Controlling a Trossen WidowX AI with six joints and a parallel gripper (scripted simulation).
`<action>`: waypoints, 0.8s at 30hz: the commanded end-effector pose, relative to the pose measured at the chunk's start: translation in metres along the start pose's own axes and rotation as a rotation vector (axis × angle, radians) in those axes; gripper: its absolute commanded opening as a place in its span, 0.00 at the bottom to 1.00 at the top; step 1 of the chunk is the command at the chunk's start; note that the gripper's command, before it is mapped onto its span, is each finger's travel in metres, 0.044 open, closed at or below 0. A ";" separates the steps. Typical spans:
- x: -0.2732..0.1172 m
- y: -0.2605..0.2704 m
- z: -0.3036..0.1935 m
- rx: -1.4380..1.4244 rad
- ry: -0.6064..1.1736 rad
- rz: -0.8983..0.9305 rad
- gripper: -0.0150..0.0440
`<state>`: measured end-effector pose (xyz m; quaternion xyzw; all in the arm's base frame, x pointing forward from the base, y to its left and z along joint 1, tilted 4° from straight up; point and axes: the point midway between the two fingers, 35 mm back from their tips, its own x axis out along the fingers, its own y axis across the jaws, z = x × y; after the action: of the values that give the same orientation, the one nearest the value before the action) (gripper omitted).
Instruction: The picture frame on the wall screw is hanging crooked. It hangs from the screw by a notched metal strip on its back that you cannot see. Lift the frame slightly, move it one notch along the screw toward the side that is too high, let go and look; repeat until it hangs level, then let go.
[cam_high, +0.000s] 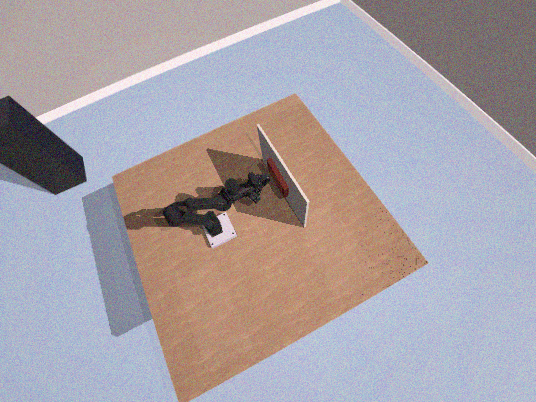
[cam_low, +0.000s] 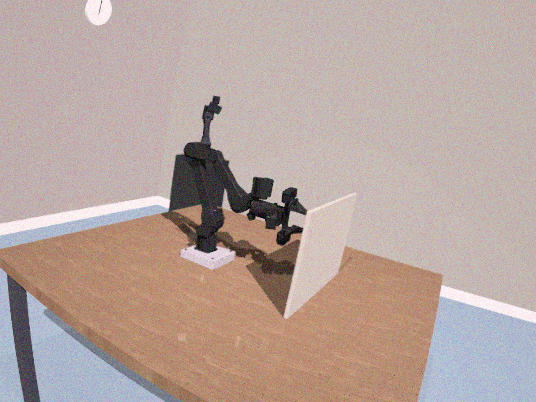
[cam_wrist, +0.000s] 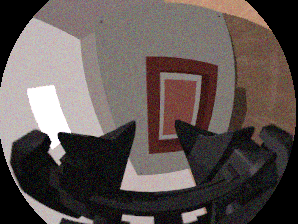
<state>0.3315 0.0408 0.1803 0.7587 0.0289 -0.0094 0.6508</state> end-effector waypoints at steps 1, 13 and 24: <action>0.001 0.001 -0.001 -0.005 0.004 0.003 0.69; 0.012 0.002 -0.001 -0.005 0.004 0.003 0.69; 0.030 0.002 -0.001 -0.005 0.005 0.005 0.69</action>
<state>0.3573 0.0419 0.1796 0.7586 0.0290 -0.0094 0.6508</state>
